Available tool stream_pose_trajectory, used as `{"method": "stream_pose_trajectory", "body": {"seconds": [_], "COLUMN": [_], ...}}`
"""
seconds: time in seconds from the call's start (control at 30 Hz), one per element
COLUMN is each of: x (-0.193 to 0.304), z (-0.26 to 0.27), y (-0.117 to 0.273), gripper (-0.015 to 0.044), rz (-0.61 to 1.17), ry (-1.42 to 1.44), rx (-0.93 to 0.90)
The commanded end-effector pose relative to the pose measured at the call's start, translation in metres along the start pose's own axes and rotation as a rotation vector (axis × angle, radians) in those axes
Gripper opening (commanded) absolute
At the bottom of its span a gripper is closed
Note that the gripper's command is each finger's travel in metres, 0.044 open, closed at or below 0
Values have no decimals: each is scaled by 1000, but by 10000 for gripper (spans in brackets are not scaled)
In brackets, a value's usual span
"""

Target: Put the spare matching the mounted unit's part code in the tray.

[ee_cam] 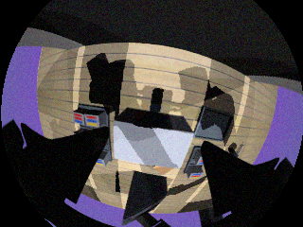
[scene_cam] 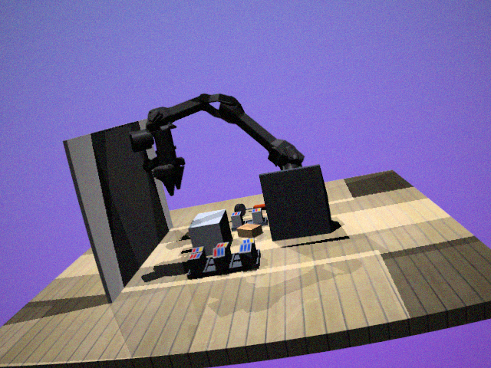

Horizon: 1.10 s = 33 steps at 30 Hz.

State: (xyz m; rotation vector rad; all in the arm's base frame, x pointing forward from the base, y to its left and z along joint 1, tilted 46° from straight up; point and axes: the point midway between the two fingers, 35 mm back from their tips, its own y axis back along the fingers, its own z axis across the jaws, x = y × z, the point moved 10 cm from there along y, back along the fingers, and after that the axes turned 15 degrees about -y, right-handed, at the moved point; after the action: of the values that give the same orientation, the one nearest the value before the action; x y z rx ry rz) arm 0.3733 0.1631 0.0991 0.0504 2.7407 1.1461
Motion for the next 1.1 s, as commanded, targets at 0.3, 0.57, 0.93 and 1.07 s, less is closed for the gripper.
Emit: {"method": "stream_pose_trajectory", "body": {"seconds": [0.3, 0.57, 0.93, 1.07], "x": [-1, 55, 183, 195], "z": [0, 73, 165, 169], "y": [-2, -12, -55, -61], "gripper": [440, 440, 440, 440], "rz": [6, 3, -1, 2], "ry": [-4, 504, 1557, 1649], "rx": [6, -47, -23, -17]}}
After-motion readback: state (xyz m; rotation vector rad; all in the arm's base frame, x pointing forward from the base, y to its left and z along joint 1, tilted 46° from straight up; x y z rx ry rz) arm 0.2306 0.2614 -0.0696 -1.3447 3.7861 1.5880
